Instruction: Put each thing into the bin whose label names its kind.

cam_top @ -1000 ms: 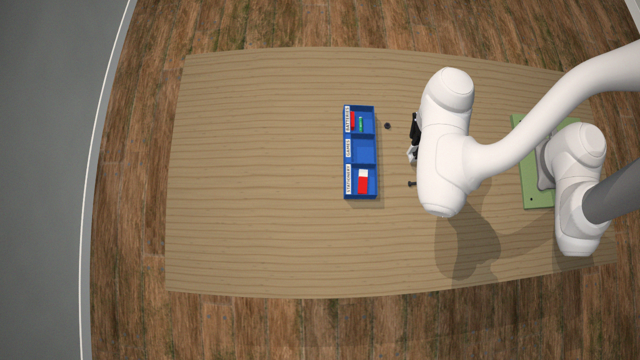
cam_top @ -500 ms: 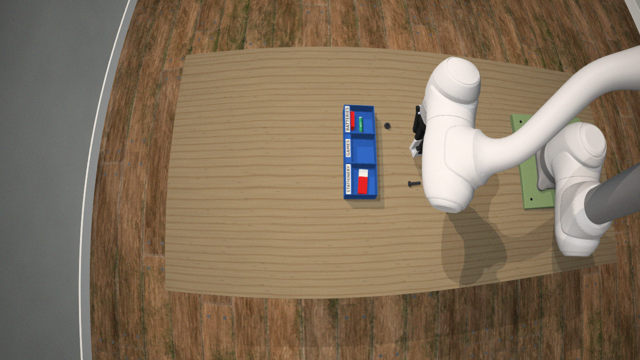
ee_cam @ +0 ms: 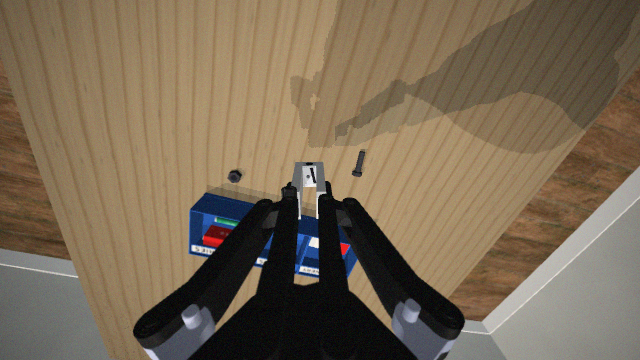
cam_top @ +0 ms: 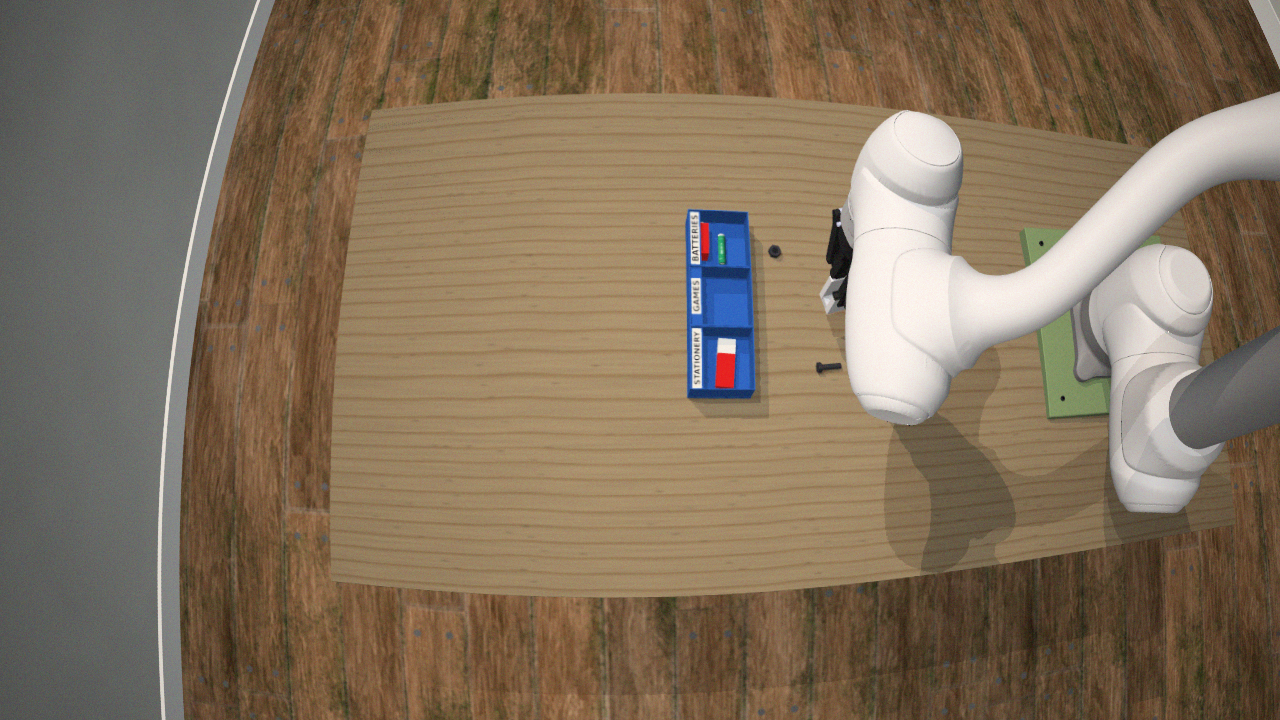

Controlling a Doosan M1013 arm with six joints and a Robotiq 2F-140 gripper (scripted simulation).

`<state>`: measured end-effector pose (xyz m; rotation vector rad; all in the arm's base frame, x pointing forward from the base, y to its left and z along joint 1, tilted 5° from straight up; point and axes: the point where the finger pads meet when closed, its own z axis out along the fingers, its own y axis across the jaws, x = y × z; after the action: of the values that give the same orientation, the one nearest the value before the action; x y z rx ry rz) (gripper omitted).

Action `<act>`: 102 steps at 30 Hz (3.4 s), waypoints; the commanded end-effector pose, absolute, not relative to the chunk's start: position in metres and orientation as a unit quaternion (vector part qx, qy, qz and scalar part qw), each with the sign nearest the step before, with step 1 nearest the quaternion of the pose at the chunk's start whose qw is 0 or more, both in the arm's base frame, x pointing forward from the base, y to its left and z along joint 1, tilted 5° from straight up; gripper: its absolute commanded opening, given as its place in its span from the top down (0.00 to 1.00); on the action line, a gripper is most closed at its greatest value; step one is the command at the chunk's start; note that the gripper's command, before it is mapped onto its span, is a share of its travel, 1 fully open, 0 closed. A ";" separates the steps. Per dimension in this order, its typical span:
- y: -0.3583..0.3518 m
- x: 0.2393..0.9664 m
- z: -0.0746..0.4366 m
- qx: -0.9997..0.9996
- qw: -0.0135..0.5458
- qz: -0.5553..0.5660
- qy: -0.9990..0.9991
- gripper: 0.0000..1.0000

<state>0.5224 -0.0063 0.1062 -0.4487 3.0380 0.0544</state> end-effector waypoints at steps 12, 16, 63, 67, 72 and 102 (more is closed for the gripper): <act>0.024 0.580 0.112 -0.146 0.035 0.018 0.989 0.94; 0.035 0.601 0.114 -0.195 0.036 0.016 0.980 0.94; 0.067 0.661 0.119 -0.707 0.039 -0.007 0.706 0.94; 0.067 0.661 0.113 -0.707 0.039 -0.007 0.706 0.94; 0.067 0.662 0.107 -0.707 0.039 -0.007 0.706 0.94; 0.068 0.664 0.081 -0.707 0.039 -0.007 0.706 0.82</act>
<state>0.6636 0.0685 0.0805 -2.1683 2.1649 -0.0208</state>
